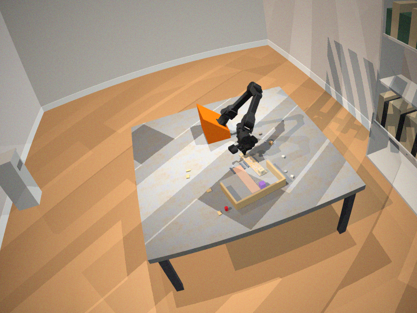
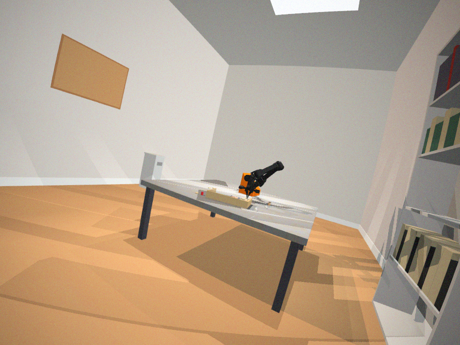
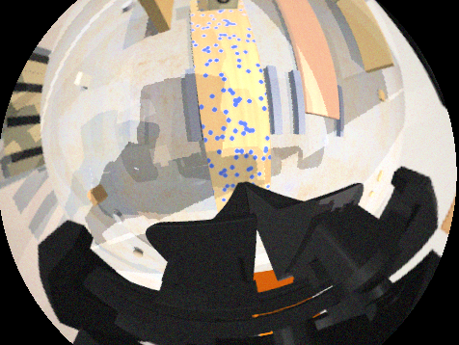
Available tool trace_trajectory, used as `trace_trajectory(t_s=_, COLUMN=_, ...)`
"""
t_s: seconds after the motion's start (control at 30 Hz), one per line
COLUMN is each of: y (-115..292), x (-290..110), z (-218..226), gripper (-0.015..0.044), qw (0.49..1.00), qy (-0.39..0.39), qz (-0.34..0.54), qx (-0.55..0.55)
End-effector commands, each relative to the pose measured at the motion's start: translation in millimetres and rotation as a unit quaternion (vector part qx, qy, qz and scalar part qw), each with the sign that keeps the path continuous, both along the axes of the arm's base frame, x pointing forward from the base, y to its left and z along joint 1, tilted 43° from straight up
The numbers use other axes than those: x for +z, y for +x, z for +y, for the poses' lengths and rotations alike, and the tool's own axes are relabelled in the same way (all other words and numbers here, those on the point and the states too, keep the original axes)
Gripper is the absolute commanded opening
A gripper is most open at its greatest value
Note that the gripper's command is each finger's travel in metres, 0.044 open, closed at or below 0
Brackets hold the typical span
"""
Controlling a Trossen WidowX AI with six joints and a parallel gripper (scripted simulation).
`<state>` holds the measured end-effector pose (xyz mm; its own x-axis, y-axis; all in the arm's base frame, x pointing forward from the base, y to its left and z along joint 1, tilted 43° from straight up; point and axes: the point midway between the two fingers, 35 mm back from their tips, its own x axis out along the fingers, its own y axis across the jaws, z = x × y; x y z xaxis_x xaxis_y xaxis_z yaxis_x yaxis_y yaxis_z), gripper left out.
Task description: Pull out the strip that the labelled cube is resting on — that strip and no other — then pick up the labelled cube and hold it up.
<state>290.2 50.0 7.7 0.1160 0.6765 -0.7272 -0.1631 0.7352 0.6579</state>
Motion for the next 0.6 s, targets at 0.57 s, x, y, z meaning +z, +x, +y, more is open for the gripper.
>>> trace_trajectory(t_s=0.57, y=-38, x=-9, z=2, gripper=0.0, qw=1.0, qy=0.001, qz=0.009, qx=0.006)
